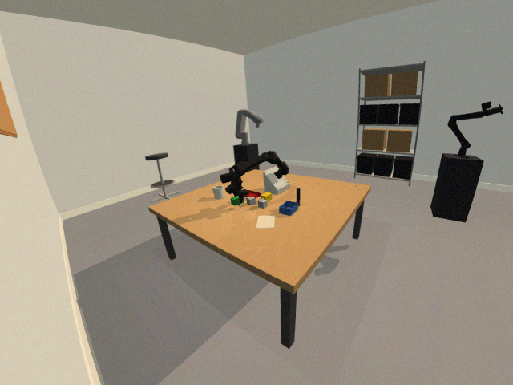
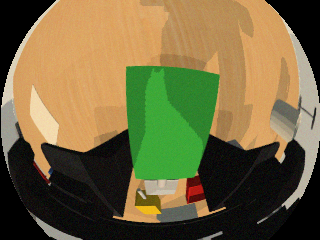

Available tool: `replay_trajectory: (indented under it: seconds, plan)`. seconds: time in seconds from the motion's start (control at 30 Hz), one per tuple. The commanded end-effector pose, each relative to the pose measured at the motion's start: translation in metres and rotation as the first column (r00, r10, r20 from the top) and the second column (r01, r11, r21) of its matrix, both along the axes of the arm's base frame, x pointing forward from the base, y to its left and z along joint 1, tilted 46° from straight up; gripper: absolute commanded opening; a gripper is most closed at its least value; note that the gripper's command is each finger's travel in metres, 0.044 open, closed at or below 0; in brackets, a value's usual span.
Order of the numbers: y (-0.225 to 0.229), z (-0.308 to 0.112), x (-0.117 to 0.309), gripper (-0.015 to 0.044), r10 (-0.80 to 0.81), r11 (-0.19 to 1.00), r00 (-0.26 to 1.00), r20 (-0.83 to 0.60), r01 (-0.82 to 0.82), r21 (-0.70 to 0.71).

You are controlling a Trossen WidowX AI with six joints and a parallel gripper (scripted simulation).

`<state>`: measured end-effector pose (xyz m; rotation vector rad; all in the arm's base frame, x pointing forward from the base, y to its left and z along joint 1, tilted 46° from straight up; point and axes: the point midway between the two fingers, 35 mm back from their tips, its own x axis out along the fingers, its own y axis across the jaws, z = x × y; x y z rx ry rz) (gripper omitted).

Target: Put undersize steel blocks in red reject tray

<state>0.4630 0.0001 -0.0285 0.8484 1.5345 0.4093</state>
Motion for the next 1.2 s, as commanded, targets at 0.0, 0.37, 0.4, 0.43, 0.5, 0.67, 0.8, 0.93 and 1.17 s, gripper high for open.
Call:
replay_trajectory:
  seconds: [0.0, 0.37, 0.4, 0.43, 0.5, 0.67, 0.8, 0.93, 1.17]
  plan:
    - [-0.005, 0.005, 0.0, 0.0, 0.0, 1.0, 1.0, 0.0, 0.0, -0.001]
    - [-0.029, 0.032, -0.002, 0.0, -0.062, 0.998, 0.994, -0.087, 0.063, 0.005]
    - [-0.03, 0.031, -0.001, 0.0, -0.111, 0.994, 0.985, -0.136, 0.112, 0.002]
    - [-0.03, 0.031, 0.001, 0.0, -0.159, 0.987, 0.97, -0.184, 0.161, -0.003]
    - [-0.032, 0.03, 0.003, 0.0, -0.252, 0.966, 0.927, -0.277, 0.256, -0.02]
    - [-0.034, 0.028, 0.01, 0.0, -0.456, 0.876, 0.745, -0.487, 0.471, -0.1]
    - [-0.036, 0.026, 0.015, 0.0, -0.578, 0.771, 0.534, -0.617, 0.606, -0.197]
    - [-0.038, 0.025, 0.018, 0.0, -0.636, 0.682, 0.359, -0.683, 0.675, -0.28]
    - [-0.032, 0.019, 0.019, 0.0, -0.637, 0.679, 0.353, -0.685, 0.677, -0.283]
